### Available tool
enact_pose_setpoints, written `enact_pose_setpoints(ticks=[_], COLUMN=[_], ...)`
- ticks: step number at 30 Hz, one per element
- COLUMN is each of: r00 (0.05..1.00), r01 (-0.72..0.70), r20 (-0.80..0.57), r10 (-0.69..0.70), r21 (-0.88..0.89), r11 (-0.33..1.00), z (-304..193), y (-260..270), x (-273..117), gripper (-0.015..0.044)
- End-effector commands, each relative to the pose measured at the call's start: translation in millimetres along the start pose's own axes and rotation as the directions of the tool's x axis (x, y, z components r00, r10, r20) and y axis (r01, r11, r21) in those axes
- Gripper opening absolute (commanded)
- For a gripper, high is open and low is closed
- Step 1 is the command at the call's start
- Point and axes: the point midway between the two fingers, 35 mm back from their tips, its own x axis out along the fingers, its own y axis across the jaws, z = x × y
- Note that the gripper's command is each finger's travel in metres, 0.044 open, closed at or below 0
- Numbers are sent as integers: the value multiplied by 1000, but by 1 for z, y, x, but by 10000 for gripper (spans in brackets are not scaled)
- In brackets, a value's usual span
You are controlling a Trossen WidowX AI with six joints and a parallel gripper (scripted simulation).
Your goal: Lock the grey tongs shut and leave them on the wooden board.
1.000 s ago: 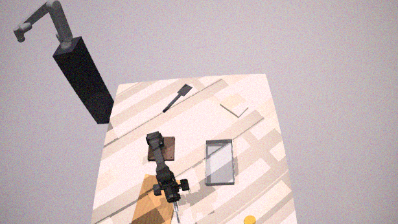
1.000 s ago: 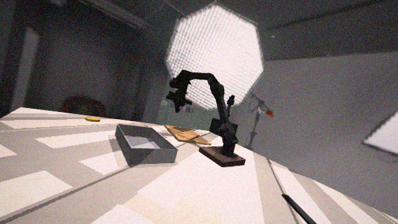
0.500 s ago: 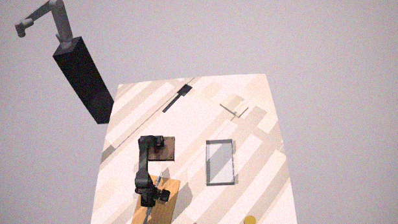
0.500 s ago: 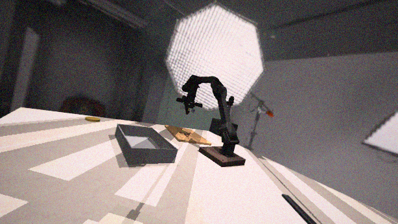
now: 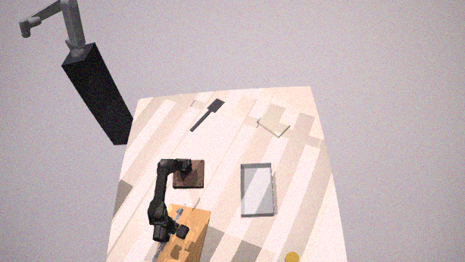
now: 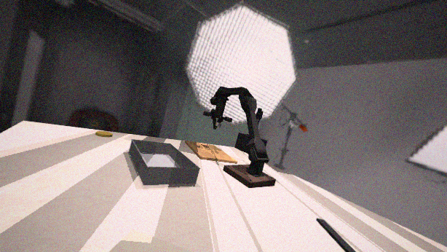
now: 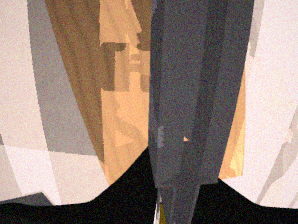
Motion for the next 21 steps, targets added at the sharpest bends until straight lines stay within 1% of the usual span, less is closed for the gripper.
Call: enact_pose_setpoints(ticks=[1, 12, 21], r00=[999, 978, 940], r01=[7, 31, 51], r20=[42, 208, 340], r10=[-6, -21, -25], r21=[-4, -45, -66], r11=[1000, 998, 996], z=[3, 13, 18], y=[2, 9, 14], x=[0, 8, 12], gripper=[-150, -150, -150])
